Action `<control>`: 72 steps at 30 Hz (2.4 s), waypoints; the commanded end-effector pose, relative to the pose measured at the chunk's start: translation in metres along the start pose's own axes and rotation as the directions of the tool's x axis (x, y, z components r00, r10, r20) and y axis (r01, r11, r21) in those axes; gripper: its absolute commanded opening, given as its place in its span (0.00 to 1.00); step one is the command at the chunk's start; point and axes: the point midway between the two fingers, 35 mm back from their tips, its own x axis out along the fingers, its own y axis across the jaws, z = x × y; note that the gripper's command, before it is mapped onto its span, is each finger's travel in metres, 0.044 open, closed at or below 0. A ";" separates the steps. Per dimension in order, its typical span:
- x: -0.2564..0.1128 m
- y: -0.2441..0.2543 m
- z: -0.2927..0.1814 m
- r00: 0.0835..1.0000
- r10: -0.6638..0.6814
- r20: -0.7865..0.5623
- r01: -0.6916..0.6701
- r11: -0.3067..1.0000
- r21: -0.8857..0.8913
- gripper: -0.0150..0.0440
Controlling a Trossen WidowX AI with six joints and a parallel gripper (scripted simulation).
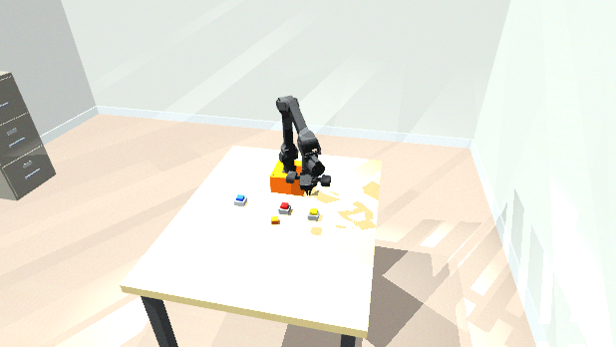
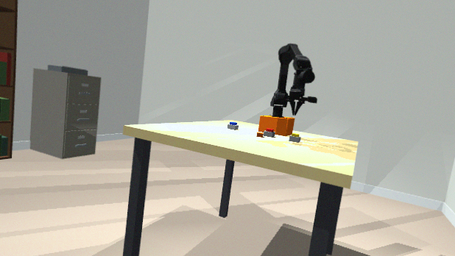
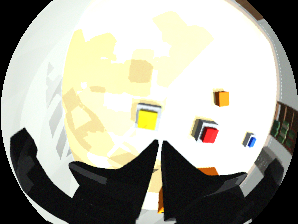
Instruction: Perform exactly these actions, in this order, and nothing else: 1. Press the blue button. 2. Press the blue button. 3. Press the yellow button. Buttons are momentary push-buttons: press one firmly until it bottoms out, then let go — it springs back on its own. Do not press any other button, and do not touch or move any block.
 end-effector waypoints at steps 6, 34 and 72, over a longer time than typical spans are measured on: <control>0.034 0.021 -0.012 1.000 -0.003 -0.011 0.003 1.000 0.017 0.29; 0.097 0.020 -0.014 1.000 -0.003 -0.012 0.004 1.000 0.017 0.29; 0.010 0.049 0.003 1.000 0.000 -0.010 0.000 1.000 0.017 0.60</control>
